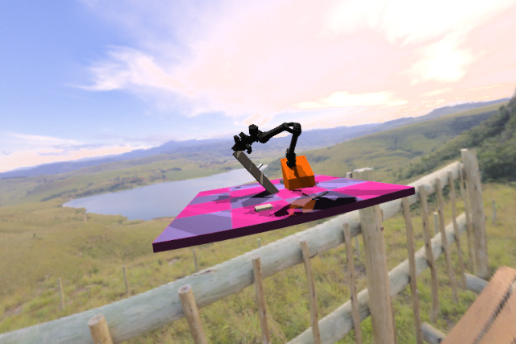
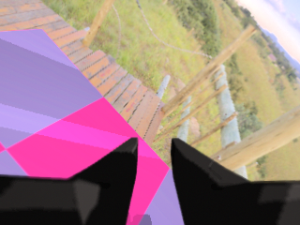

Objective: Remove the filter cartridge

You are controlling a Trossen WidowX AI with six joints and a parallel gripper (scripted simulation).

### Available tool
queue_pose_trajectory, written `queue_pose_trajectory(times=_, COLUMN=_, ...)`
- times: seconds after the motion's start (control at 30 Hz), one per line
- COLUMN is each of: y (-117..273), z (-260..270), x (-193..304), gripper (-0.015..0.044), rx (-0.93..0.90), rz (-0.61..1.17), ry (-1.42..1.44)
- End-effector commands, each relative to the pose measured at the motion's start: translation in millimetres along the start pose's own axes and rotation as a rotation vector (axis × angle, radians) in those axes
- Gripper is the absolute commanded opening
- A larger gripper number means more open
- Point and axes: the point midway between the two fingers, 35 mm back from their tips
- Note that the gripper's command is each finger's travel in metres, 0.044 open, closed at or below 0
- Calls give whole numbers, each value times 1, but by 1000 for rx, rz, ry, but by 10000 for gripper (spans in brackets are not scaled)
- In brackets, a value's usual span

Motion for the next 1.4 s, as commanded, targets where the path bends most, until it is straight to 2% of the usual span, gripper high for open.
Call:
queue_pose_trajectory(times=0.0, y=31, z=-40, x=9, gripper=92, rx=121, rz=89, ry=55)
queue_pose_trajectory(times=0.13, y=54, z=-63, x=31, gripper=92, rx=184, rz=180, ry=75)
queue_pose_trajectory(times=0.33, y=103, z=-85, x=93, gripper=92, rx=217, rz=377, ry=118)
queue_pose_trajectory(times=0.53, y=123, z=-63, x=116, gripper=92, rx=57, rz=424, ry=434)
queue_pose_trajectory(times=0.8, y=152, z=-24, x=141, gripper=92, rx=-172, rz=362, ry=943)
queue_pose_trajectory(times=1.0, y=168, z=2, x=148, gripper=92, rx=-258, rz=258, ry=1262)
queue_pose_trajectory(times=1.37, y=169, z=3, x=148, gripper=92, rx=-262, rz=249, ry=1288)
Point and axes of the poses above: the point midway between the two fingers, 35 mm back from their tips, its own y axis back along the fingers, its own z axis across the jaws, x = y × z, and after that the axes turned 12 degrees about y, right-handed
